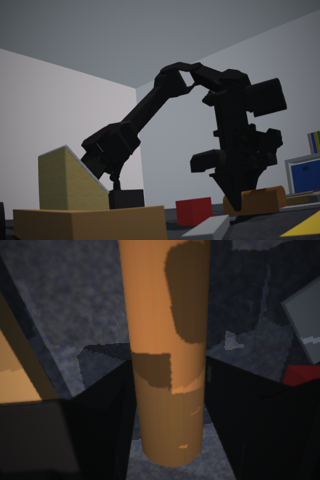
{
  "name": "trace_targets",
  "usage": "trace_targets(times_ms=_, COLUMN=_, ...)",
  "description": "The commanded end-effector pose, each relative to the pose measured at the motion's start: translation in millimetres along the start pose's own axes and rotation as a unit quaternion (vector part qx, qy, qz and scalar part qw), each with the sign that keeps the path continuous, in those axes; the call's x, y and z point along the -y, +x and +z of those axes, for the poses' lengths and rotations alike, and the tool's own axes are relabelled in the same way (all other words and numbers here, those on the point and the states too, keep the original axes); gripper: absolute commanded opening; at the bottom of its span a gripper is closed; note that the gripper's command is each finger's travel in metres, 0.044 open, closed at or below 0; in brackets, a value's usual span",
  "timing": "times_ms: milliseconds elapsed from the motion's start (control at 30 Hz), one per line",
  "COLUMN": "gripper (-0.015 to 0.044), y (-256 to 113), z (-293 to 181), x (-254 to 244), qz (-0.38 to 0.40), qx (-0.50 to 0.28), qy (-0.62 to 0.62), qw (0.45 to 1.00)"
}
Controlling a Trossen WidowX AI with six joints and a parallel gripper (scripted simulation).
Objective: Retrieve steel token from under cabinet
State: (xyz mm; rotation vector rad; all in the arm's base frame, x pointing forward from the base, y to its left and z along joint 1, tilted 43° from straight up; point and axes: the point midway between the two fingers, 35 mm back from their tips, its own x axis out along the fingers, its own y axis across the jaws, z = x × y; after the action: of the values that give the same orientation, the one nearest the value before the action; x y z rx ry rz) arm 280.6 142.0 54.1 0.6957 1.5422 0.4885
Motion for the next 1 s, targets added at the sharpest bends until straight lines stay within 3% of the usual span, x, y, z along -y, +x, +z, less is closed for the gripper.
trace_targets(times_ms=0, gripper=0.0000, y=-1, z=7, x=-1, qz=0.002, qx=0.001, qy=-0.001, qw=1.000)
trace_targets(times_ms=967, gripper=0.0000, y=-1, z=41, x=0, qz=0.002, qx=0.002, qy=-0.002, qw=1.000)
